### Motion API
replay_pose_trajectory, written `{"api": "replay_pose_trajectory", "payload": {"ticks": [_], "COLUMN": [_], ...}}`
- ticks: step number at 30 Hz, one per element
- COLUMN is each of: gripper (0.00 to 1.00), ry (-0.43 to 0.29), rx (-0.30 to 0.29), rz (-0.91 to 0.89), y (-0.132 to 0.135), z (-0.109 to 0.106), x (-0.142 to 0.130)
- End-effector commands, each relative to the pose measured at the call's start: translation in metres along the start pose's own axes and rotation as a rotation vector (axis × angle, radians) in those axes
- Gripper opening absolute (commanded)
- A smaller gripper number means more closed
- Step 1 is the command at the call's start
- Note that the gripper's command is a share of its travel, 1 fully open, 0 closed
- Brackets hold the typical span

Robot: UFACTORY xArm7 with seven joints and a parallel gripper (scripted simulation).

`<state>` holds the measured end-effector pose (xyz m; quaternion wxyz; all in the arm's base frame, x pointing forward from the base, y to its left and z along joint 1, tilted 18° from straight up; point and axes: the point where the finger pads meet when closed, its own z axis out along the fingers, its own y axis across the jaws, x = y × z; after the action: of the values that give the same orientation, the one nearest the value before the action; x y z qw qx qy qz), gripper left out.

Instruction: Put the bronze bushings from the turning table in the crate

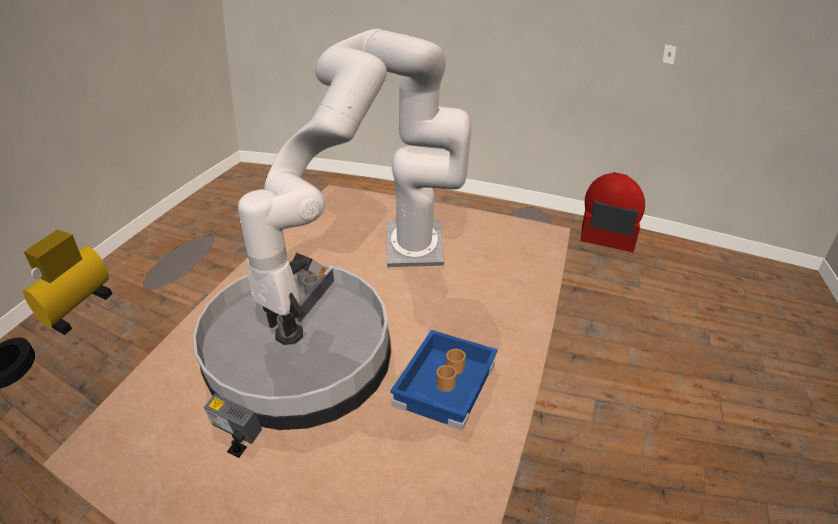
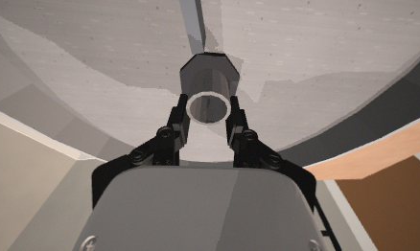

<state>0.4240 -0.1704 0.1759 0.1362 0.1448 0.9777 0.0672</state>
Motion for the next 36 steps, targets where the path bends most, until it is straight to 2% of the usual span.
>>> {"api": "replay_pose_trajectory", "payload": {"ticks": [1,2,3,36], "gripper": [0.0,0.0,0.48,0.48], "ry": [-0.004,-0.004,-0.004,-0.004], "rx": [0.0,0.0,0.0,0.0], "rz": [0.0,0.0,0.0,0.0], "y": [-0.0003,-0.0003,-0.0003,-0.0003], "z": [-0.0014,-0.0014,-0.0014,-0.0014], "x": [-0.0014,-0.0014,-0.0014,-0.0014]}}
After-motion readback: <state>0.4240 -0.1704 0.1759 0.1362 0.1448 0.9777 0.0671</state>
